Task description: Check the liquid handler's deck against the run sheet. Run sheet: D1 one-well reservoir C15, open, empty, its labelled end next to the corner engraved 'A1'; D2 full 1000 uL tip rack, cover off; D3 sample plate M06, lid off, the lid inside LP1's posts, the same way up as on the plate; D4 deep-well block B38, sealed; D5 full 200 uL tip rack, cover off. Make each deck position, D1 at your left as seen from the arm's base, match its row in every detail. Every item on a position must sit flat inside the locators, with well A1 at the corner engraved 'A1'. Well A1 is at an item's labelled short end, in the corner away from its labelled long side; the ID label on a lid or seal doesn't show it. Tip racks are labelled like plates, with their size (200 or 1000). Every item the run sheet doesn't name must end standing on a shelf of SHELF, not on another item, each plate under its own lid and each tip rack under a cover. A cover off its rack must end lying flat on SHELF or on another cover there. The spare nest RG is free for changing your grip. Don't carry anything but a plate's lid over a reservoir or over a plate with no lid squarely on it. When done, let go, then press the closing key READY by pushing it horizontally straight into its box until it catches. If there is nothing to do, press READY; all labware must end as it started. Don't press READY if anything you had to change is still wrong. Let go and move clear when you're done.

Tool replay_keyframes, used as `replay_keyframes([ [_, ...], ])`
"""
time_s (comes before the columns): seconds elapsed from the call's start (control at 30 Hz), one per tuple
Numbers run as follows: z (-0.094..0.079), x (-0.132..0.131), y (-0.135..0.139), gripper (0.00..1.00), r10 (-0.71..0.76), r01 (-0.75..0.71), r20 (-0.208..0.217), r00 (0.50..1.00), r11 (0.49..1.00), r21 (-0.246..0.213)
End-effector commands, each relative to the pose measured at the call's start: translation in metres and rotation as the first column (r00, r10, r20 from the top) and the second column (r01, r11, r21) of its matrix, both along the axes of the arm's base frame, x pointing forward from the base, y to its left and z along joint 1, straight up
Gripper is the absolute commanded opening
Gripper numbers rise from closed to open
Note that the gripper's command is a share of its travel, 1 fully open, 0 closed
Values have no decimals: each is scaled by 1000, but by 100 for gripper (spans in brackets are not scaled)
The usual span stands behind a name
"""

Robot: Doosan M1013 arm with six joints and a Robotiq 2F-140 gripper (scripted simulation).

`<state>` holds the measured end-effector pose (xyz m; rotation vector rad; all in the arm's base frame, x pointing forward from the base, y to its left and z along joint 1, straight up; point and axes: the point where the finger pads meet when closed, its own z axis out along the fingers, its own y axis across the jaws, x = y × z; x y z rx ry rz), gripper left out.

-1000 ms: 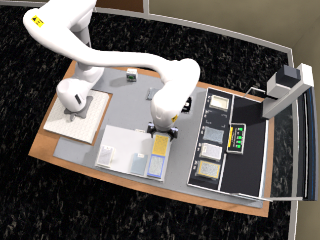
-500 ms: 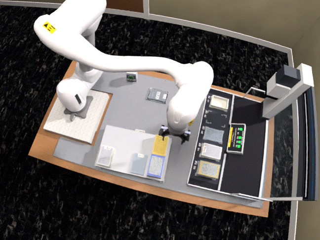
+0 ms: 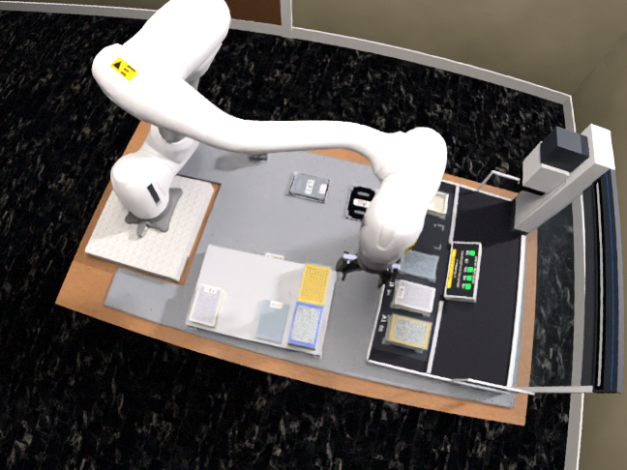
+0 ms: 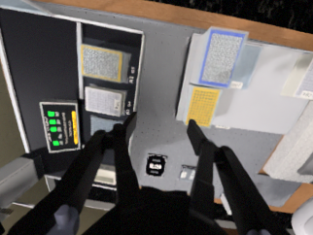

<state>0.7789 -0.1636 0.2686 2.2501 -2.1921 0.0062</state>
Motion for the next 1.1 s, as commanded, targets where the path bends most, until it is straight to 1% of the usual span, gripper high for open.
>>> replay_keyframes([
  [0.0,1,18,0,67,0,0,1,1000,1000,0],
  [0.17,1,41,-1,67,0,0,1,1000,1000,0],
  [0.3,1,41,-1,67,0,0,1,1000,1000,0],
  [0.77,1,42,69,67,-1,1,1,1000,1000,0],
  [0.9,1,42,71,67,-1,1,1,1000,1000,0],
  [1.07,1,43,96,67,0,0,1,1000,1000,0],
])
